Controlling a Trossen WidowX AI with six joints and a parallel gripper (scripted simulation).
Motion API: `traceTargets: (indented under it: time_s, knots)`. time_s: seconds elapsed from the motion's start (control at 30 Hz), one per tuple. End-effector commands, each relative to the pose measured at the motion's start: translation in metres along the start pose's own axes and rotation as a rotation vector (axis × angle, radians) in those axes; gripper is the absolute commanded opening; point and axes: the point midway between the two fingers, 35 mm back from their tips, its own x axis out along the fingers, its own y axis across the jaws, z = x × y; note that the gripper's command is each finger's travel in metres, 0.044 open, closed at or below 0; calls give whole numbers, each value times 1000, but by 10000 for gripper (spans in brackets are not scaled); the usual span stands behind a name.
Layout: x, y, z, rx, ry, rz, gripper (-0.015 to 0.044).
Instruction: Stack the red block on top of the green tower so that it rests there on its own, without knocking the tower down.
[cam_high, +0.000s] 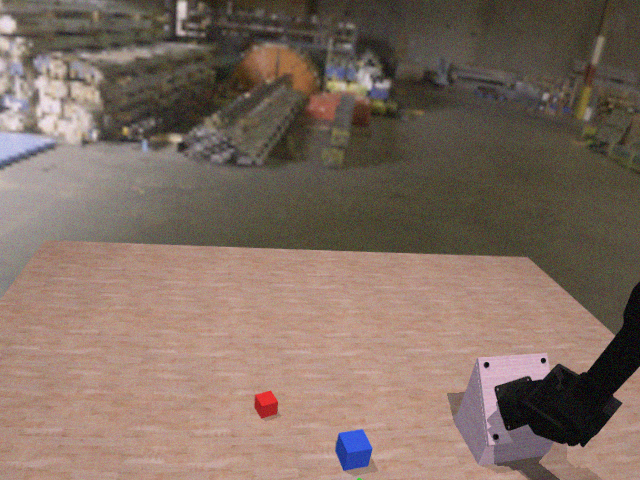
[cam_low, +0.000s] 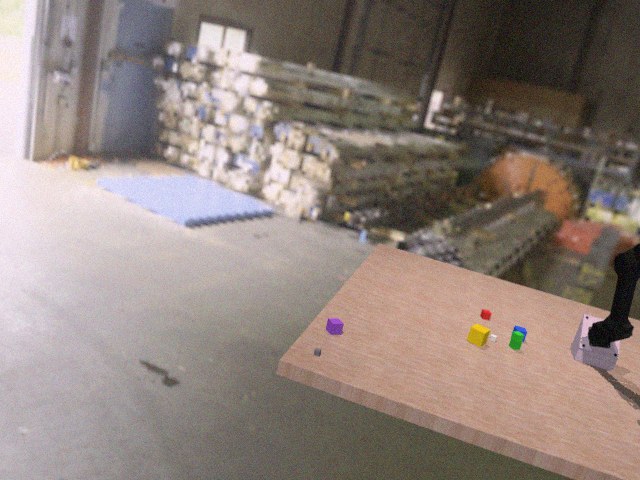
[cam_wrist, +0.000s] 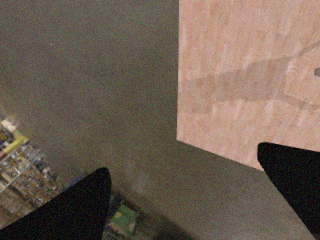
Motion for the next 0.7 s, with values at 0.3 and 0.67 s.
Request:
traceTargets:
  time_s: [0.3,0.67]
  knots:
    - [29,-14,40,-124,-126,-76,440]
    - [60,-46,121,-303,-295,-249,440]
